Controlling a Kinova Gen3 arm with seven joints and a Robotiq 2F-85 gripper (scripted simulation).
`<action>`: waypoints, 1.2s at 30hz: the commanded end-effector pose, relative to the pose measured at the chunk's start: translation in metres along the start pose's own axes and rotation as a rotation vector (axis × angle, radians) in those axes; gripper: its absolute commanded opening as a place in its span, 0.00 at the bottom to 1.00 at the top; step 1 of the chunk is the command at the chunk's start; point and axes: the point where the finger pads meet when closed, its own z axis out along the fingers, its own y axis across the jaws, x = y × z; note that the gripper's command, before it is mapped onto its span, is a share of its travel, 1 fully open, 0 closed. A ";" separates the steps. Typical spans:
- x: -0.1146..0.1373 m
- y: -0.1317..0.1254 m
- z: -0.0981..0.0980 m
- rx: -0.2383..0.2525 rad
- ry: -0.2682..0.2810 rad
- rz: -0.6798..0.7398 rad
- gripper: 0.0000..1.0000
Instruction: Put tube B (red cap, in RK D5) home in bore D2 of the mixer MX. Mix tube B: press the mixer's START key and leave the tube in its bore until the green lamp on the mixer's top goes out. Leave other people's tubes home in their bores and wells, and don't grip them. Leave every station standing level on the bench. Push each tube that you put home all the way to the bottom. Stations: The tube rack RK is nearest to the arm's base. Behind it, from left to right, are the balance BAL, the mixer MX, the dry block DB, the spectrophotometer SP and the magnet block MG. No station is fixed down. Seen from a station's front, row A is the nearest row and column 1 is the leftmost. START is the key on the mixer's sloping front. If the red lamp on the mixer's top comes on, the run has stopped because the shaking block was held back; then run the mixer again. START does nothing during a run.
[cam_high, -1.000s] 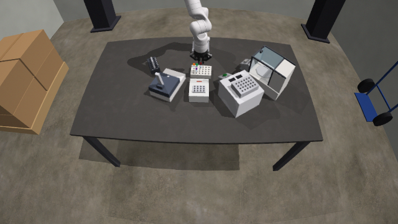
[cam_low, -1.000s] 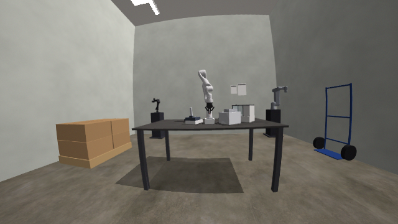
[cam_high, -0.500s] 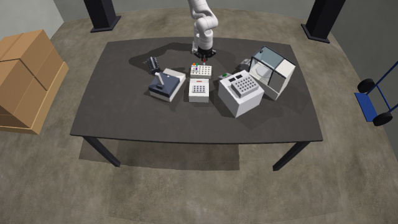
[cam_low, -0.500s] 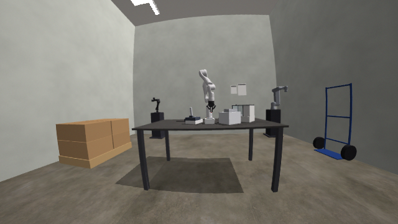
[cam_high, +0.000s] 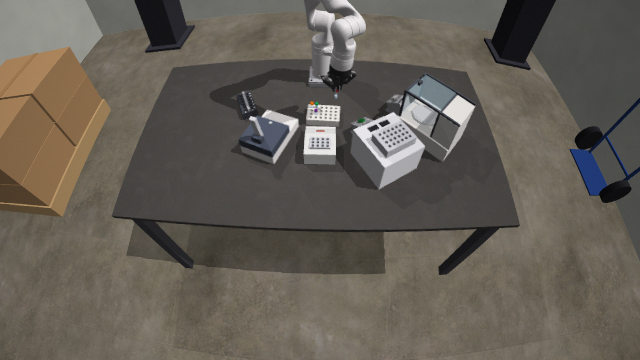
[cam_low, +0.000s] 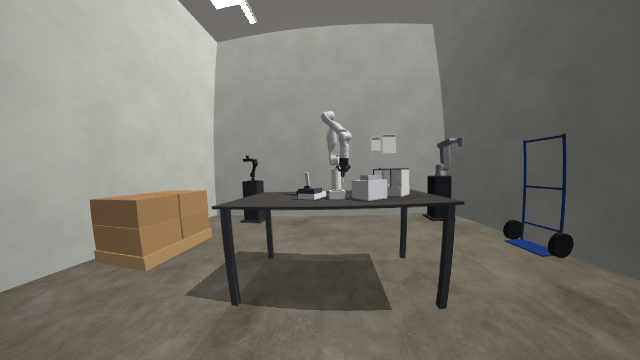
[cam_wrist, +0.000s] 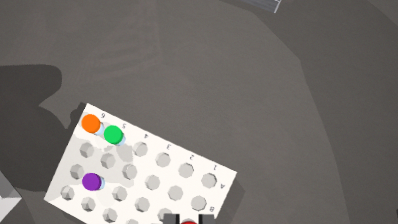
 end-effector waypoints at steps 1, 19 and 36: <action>0.001 0.009 -0.011 0.016 0.000 -0.079 0.10; 0.005 0.043 -0.047 0.038 0.000 -0.184 0.10; 0.008 0.072 -0.079 0.038 -0.001 -0.184 0.10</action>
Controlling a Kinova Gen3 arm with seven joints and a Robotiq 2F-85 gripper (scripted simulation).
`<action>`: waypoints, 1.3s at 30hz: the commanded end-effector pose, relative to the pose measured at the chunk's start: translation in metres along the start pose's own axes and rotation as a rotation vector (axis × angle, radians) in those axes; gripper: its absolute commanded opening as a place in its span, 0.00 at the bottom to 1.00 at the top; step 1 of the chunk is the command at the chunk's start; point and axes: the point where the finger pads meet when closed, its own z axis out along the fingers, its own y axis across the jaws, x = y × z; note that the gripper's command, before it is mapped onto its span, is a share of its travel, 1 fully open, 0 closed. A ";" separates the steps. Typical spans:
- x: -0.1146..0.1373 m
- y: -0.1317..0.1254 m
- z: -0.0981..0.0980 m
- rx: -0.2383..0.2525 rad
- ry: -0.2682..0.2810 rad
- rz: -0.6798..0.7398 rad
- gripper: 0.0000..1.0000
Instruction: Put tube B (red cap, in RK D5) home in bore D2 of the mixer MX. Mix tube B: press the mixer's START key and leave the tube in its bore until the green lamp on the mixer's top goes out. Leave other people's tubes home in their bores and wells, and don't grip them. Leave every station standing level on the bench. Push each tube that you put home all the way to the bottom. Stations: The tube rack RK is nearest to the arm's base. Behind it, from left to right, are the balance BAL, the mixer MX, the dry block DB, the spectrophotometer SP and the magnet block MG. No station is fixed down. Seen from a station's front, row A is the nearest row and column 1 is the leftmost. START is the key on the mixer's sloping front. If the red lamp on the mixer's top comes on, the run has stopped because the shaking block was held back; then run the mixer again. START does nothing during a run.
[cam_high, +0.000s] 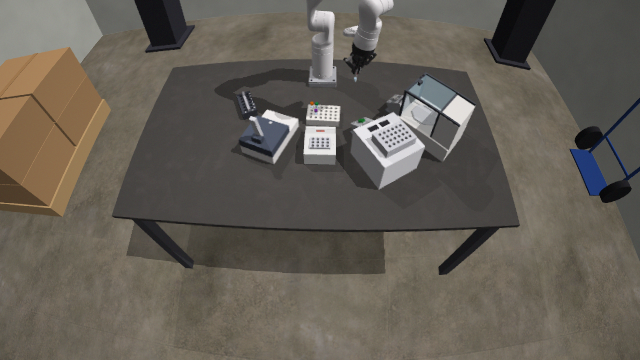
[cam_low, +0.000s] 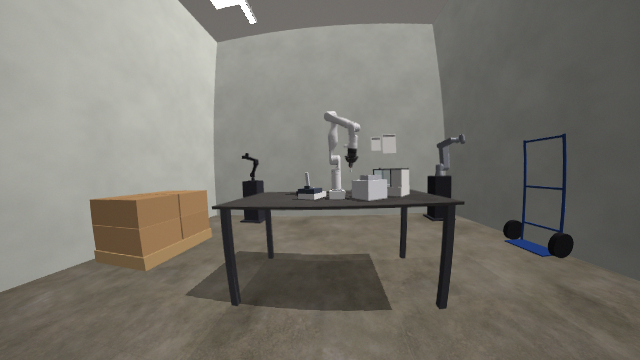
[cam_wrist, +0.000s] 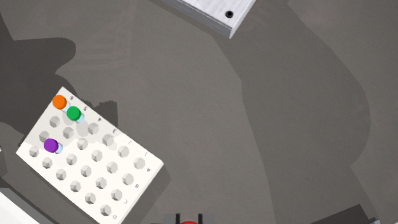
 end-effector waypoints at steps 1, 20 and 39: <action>0.000 0.001 -0.002 0.001 -0.001 0.000 0.10; -0.046 0.002 -0.012 0.001 -0.001 0.000 0.10; -0.101 0.003 -0.024 0.000 -0.001 0.000 0.10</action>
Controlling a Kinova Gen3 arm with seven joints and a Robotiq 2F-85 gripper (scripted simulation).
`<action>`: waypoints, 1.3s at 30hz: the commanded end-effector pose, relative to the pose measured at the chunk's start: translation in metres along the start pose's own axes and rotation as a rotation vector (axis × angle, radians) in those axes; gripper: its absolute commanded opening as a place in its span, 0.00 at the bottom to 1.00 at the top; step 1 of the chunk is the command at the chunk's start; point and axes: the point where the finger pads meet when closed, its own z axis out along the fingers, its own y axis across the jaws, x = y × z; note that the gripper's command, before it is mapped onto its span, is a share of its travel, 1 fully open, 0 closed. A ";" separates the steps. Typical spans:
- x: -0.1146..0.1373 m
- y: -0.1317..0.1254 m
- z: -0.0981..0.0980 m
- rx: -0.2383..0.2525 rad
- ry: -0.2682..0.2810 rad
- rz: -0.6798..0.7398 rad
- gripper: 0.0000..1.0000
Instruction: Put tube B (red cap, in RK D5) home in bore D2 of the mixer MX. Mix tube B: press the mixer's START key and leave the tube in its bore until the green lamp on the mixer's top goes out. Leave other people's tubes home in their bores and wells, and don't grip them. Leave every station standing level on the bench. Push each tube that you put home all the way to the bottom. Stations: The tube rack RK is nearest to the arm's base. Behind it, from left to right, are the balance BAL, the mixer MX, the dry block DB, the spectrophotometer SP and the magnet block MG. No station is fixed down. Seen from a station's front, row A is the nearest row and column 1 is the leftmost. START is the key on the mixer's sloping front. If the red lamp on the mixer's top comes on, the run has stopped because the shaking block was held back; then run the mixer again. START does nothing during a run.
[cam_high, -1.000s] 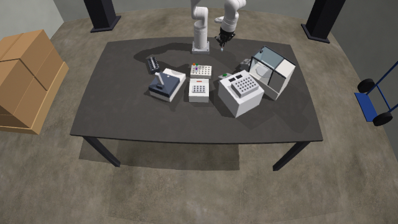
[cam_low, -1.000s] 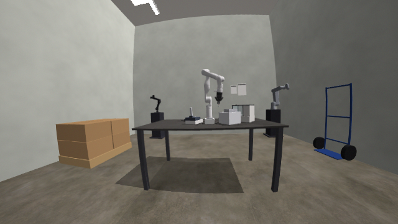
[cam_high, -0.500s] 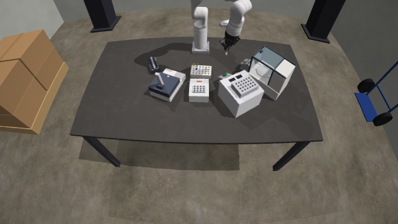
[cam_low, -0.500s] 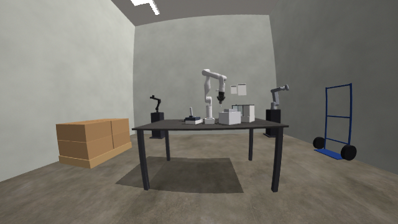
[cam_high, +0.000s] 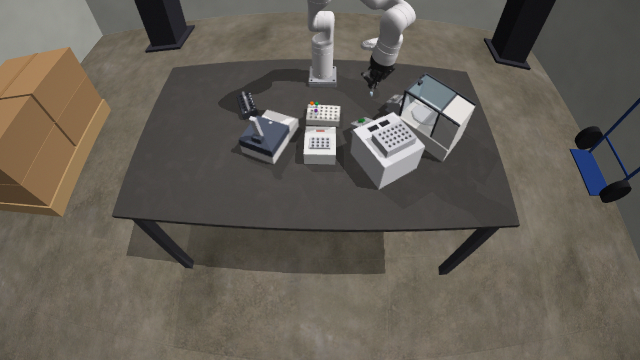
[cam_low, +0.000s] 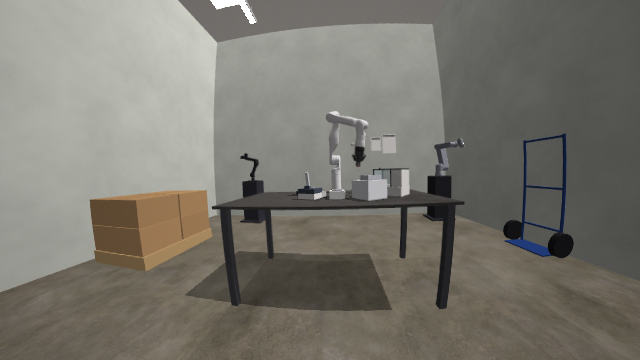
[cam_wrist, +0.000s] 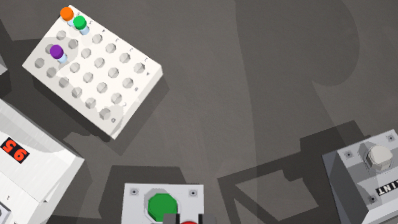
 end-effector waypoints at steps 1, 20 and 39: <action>-0.013 0.000 -0.003 0.000 -0.001 0.000 0.10; -0.068 0.002 -0.015 0.000 -0.001 0.000 0.10; -0.123 0.003 -0.027 0.000 -0.001 0.000 0.10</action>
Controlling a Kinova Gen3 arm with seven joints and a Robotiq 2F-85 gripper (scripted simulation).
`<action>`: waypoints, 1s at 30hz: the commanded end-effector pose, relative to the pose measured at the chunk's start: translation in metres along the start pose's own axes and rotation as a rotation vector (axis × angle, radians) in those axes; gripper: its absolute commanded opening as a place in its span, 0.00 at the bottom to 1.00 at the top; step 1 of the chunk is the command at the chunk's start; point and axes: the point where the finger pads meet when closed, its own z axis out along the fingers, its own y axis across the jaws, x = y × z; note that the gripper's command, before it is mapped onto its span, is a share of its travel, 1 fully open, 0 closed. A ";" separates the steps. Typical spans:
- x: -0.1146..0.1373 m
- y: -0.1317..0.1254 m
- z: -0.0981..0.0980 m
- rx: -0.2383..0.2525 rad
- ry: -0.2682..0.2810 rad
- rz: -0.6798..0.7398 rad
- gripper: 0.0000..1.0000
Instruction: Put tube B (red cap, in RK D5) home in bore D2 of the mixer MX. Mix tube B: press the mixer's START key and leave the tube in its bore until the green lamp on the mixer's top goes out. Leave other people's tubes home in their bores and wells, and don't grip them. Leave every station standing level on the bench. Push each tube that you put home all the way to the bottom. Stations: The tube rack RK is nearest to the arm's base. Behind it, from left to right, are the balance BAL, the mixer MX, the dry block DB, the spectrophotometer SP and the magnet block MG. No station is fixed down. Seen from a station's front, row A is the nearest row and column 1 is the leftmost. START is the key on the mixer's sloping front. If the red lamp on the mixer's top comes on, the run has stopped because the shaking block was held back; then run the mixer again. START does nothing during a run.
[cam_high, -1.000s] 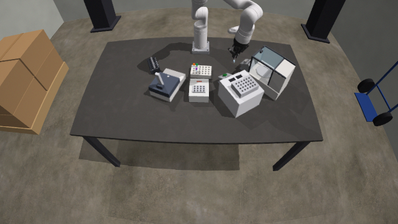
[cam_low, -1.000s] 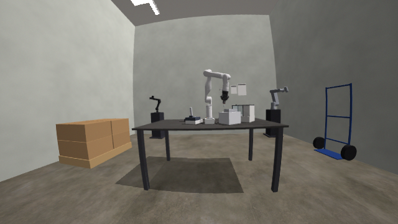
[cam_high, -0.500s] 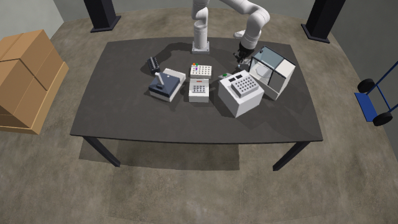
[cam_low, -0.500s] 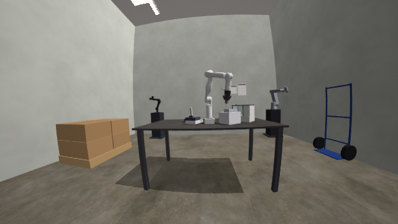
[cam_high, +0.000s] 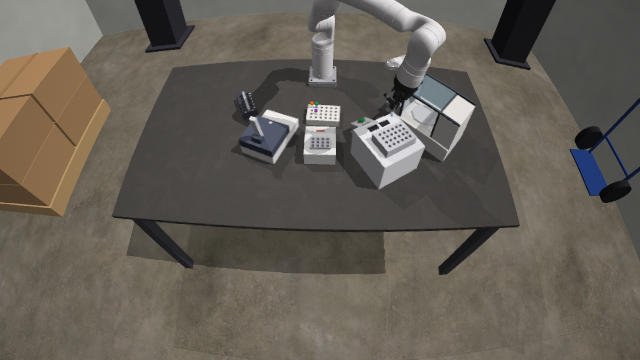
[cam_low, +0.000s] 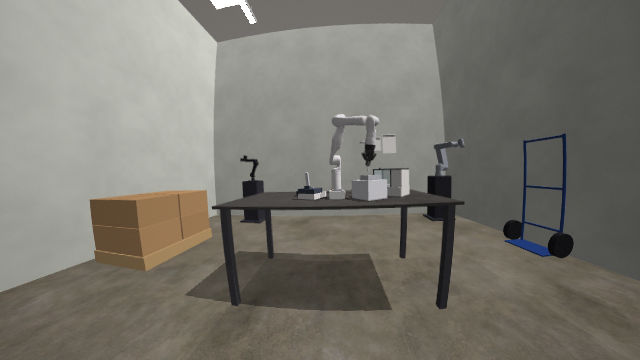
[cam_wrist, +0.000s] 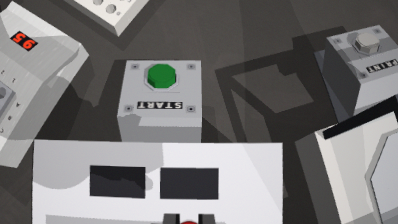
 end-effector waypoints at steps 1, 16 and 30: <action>-0.015 0.000 -0.004 0.000 0.000 0.000 0.10; -0.057 0.001 -0.013 0.000 0.000 0.000 0.10; -0.081 0.002 -0.018 0.000 0.000 0.000 0.10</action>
